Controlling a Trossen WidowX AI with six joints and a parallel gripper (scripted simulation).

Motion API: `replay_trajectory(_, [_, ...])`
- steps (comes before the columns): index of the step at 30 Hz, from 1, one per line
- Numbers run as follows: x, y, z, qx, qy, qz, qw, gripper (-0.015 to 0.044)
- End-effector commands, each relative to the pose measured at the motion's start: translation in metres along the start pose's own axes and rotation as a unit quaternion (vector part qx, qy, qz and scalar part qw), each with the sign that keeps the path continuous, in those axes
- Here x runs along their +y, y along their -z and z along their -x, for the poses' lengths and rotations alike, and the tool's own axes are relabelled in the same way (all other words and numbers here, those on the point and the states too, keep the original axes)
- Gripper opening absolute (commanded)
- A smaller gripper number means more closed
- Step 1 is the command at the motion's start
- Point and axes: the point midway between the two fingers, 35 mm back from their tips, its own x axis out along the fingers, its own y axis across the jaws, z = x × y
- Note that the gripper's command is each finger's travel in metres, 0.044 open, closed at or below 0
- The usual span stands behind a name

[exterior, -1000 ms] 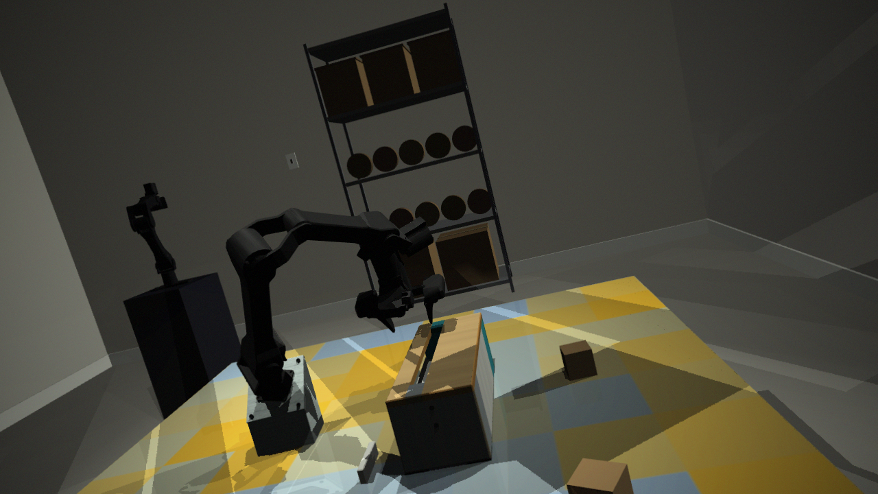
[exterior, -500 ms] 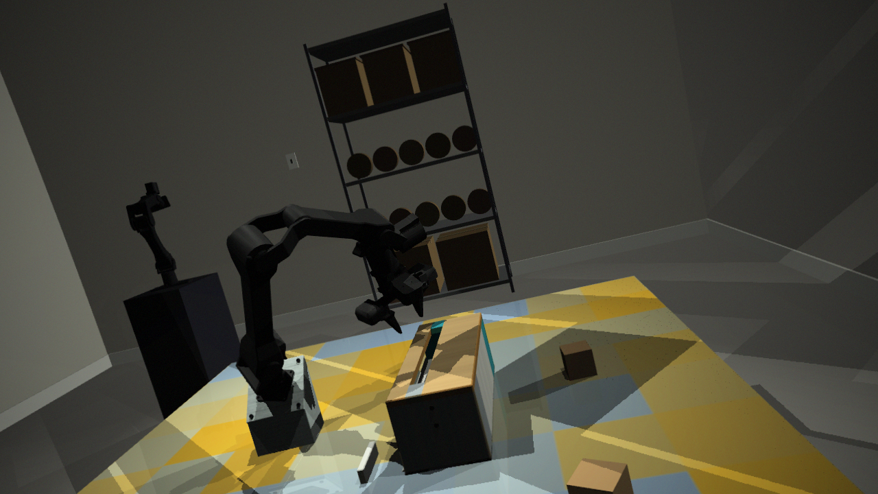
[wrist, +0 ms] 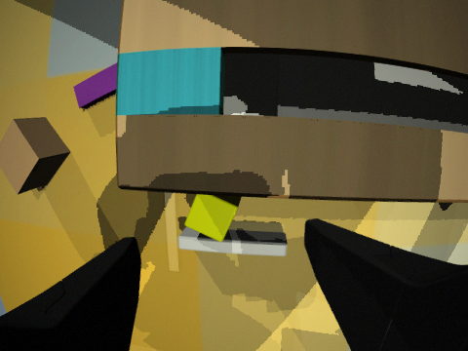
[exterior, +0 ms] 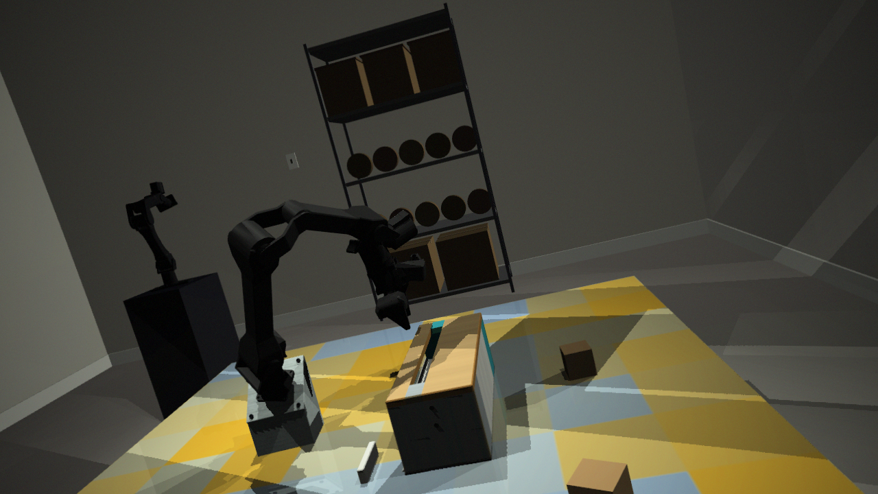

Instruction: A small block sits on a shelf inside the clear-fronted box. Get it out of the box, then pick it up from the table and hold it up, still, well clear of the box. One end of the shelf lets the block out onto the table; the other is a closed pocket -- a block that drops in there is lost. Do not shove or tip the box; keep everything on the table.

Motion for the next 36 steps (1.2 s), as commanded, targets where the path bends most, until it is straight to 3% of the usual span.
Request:
replay_trajectory(1, [0.014, 0.01, -0.004, -0.011, 0.063, 0.459, 0.886, 0.0285])
replay_trajectory(9, [0.02, 0.014, -0.003, 0.001, 0.09, 0.658, 0.748, 0.0285])
replay_trajectory(16, [0.025, 0.017, -0.002, 0.02, 0.112, 0.799, 0.59, 0.0285])
replay_trajectory(26, [0.032, 0.022, -0.001, 0.06, 0.134, 0.935, 0.323, 0.0285])
replay_trajectory(36, [0.038, 0.026, 0.001, 0.109, 0.138, 0.984, 0.034, 0.0285])
